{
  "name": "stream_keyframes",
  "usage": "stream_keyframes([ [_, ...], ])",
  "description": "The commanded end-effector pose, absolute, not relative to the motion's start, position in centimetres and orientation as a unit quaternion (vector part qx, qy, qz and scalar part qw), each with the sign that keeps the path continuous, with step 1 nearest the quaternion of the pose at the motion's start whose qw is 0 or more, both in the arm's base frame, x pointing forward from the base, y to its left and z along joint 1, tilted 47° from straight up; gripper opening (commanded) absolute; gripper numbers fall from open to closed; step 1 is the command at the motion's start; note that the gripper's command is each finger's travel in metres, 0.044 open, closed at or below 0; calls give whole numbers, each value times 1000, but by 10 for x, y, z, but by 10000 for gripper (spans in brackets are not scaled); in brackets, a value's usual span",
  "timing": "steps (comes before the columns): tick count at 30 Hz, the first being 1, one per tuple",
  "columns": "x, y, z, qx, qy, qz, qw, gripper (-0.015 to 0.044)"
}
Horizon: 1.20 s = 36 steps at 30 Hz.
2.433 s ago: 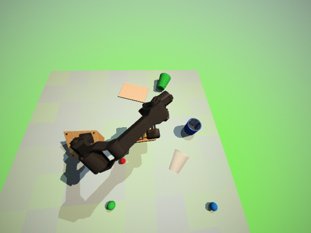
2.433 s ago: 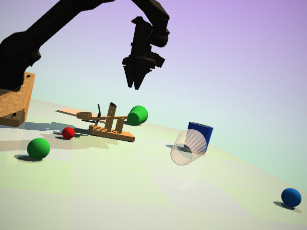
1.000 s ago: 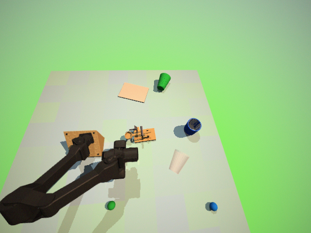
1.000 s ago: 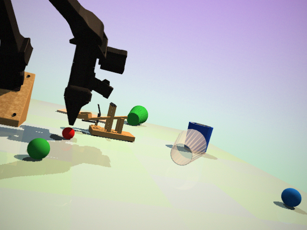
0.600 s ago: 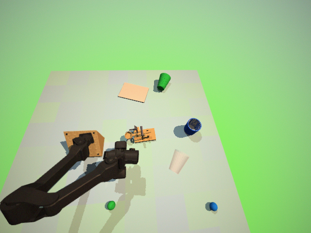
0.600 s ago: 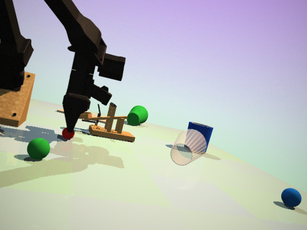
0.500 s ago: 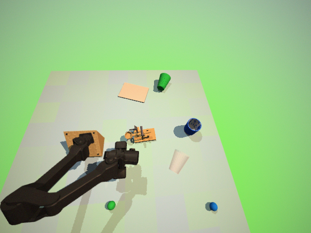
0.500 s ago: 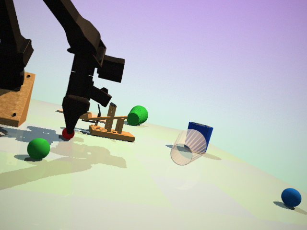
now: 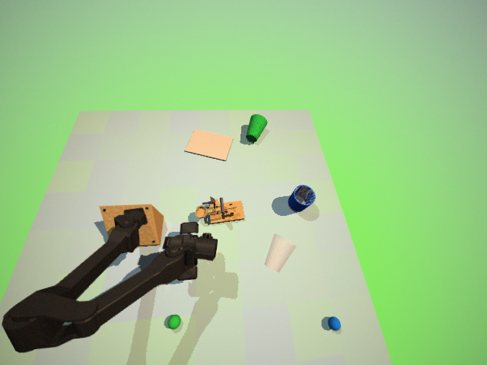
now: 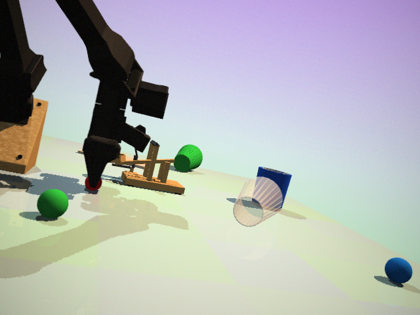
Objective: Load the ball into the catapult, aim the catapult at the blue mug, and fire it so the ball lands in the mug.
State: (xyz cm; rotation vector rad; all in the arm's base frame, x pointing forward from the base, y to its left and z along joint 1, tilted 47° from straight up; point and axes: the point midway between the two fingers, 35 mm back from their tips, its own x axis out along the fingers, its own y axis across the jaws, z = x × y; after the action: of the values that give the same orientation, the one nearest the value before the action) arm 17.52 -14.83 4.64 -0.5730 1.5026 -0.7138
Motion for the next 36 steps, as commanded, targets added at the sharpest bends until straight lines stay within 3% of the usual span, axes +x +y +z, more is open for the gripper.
stream_keyframes([
  [1, 175, -149, 46, -252, 659, -311, 637, 109],
  [4, 175, -149, 46, -252, 659, -311, 637, 89],
  [8, 182, -145, 49, -259, 648, -307, 647, 0],
  [36, 185, -70, 123, -249, 658, -302, 643, 0],
])
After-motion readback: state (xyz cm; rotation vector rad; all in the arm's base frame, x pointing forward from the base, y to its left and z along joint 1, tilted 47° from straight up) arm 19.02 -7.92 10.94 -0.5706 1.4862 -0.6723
